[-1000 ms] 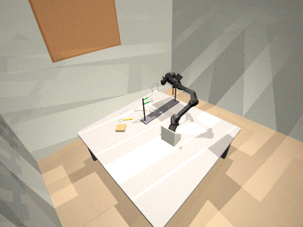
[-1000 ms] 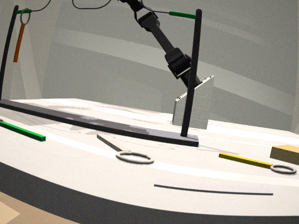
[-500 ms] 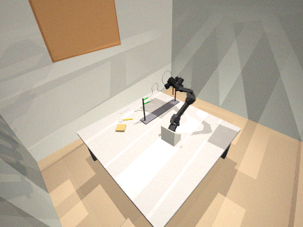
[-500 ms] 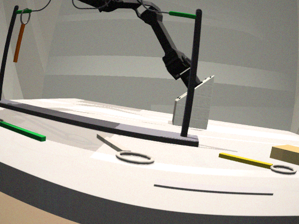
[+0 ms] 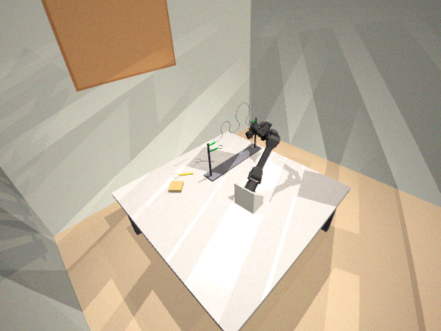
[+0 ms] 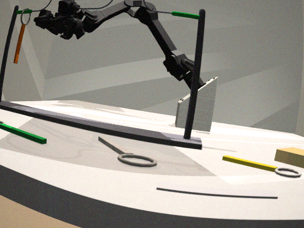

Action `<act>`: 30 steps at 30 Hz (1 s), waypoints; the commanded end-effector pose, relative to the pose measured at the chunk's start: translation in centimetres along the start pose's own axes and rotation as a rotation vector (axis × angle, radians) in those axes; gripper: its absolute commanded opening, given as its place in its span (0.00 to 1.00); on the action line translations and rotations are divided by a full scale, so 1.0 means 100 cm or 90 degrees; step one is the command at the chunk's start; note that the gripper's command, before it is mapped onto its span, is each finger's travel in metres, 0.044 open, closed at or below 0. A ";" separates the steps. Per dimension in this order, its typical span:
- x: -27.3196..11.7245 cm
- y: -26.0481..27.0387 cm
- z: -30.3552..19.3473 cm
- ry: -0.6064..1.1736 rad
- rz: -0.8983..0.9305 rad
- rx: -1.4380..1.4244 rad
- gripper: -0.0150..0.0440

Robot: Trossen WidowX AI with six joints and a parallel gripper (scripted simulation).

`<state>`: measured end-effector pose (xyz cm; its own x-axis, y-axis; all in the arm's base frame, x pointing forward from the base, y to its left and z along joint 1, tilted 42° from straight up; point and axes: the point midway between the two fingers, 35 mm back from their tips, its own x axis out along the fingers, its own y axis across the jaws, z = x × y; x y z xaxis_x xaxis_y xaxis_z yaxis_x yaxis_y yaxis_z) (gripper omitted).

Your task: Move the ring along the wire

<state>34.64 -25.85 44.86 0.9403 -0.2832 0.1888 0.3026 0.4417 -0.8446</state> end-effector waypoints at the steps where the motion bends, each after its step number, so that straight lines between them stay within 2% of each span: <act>1: 0.004 -0.003 -0.040 0.003 0.022 0.029 0.53; 11: -0.002 -0.009 -0.111 -0.054 0.095 0.108 0.53; 20: -0.034 -0.009 -0.185 -0.095 0.178 0.189 0.53; 27: -0.034 -0.009 -0.186 -0.095 0.180 0.191 0.53; 30: -0.017 -0.011 -0.164 -0.097 0.178 0.191 0.53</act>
<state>28.59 -41.08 35.77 0.9983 -0.0094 0.0576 0.0464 0.7264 -0.6857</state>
